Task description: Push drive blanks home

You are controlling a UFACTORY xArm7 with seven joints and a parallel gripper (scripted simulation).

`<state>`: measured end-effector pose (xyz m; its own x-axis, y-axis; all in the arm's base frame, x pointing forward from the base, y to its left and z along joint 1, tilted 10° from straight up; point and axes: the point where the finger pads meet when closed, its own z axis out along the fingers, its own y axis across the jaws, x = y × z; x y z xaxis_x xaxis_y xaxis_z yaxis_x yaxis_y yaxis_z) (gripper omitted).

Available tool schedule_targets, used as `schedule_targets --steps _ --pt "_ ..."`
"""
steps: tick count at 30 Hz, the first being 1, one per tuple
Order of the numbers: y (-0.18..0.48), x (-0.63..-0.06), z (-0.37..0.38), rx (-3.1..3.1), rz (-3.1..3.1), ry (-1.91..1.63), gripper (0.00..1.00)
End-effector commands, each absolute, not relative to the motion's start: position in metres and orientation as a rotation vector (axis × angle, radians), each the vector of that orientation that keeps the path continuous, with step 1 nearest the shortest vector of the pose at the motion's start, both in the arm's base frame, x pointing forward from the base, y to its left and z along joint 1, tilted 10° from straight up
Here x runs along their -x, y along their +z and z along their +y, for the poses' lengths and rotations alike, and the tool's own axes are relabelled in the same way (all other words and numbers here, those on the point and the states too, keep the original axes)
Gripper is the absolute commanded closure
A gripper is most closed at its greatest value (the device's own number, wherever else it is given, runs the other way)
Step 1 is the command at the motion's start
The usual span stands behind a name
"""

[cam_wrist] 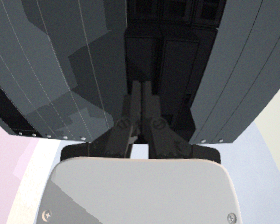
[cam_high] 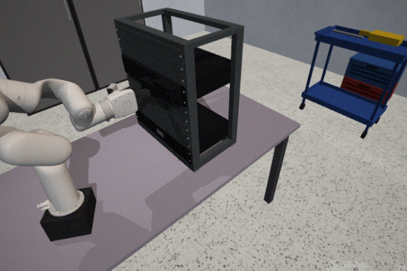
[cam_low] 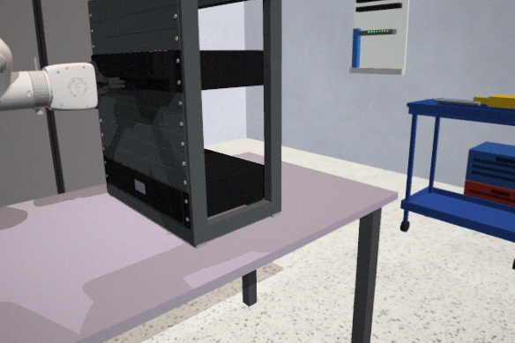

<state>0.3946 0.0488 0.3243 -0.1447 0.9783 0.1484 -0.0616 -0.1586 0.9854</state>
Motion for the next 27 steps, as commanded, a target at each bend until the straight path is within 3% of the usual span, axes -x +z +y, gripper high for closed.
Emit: schedule_targets --steps 1,27 --pt "0.326 -0.3957 0.0485 -1.195 1.176 1.462 1.0" --pt "0.3267 -0.4056 0.0499 -1.195 1.176 1.462 1.0"
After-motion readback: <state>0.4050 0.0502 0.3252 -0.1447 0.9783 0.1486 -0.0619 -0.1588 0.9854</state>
